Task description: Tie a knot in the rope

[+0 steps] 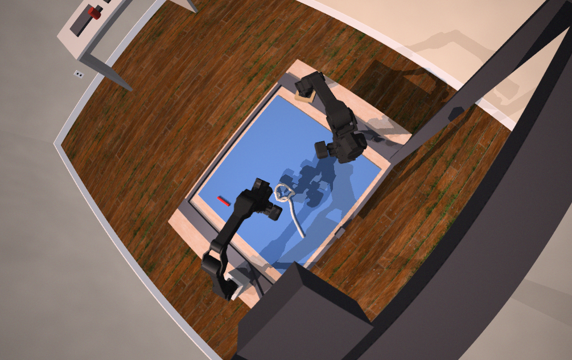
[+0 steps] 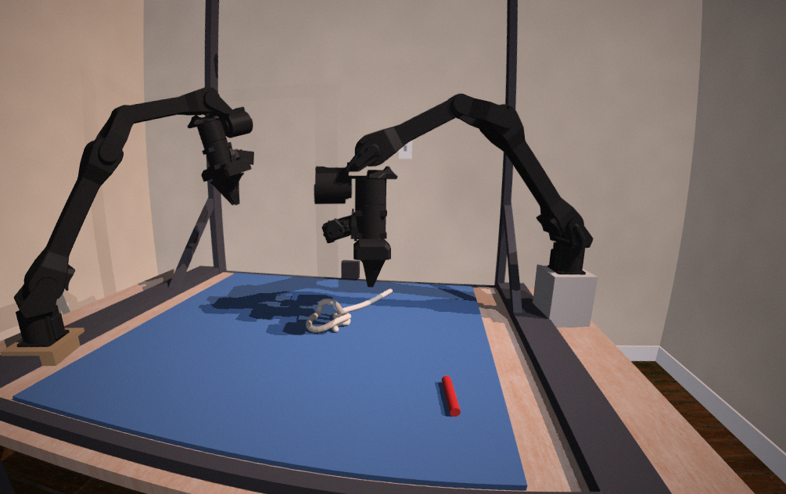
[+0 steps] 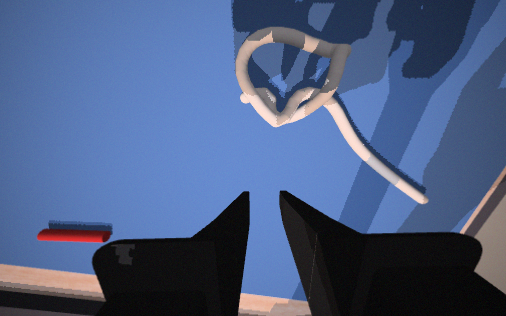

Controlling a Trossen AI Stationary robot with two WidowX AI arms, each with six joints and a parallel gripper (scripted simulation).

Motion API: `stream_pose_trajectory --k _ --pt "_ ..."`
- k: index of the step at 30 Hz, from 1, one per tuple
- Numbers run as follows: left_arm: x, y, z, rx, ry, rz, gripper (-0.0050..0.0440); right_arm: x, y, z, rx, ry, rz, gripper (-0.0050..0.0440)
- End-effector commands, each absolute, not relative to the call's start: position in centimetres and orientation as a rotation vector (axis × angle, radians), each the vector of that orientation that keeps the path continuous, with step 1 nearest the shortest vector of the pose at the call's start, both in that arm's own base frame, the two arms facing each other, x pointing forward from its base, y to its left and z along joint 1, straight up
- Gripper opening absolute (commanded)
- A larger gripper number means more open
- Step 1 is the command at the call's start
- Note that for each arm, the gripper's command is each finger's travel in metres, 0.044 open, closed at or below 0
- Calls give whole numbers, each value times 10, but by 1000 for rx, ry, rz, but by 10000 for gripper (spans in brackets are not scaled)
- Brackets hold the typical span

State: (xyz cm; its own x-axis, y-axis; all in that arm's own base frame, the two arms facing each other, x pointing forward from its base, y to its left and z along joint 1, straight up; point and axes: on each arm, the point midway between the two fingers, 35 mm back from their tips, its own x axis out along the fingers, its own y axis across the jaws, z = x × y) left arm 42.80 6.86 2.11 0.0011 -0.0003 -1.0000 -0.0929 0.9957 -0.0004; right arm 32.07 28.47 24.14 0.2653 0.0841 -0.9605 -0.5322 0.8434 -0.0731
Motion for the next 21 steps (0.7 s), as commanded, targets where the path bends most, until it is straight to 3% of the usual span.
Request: stream_pose_trajectory --k 1,21 --pt "444 73 28 -65 1532 72 100 319 283 253 -410 1214 436 100" --pt "477 81 16 -64 1530 72 100 319 283 253 -410 1214 436 100"
